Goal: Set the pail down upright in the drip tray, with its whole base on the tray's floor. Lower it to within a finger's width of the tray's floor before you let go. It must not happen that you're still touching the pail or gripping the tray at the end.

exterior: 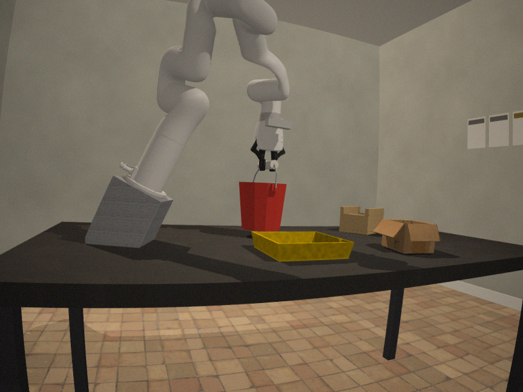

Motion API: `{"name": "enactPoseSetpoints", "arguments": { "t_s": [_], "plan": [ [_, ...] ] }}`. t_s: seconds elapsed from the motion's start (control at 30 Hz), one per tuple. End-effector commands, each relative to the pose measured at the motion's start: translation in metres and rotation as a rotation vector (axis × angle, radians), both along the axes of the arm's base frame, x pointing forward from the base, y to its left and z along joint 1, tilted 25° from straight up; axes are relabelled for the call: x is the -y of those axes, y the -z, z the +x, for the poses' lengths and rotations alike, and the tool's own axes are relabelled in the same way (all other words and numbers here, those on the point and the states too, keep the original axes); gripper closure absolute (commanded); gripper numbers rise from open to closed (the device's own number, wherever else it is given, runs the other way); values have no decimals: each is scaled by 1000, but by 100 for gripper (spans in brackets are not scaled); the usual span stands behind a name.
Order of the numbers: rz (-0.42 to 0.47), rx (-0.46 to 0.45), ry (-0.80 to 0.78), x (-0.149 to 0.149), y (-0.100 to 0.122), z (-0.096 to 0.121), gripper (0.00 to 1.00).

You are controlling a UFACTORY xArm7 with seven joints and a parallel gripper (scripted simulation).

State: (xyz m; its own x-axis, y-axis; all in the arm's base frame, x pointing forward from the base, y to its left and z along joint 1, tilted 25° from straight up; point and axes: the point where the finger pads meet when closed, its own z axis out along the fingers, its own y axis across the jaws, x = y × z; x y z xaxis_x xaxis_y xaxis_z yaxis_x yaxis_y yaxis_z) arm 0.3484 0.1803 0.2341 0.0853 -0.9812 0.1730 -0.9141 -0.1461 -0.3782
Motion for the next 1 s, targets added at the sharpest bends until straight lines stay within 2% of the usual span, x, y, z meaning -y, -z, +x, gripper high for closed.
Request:
{"name": "enactPoseSetpoints", "arguments": {
  "t_s": [0.0,0.97],
  "plan": [
    [3,4,-2,-2,-9,-3,100],
    [2,4,-2,-7,-48,-20,100]
  ]
}}
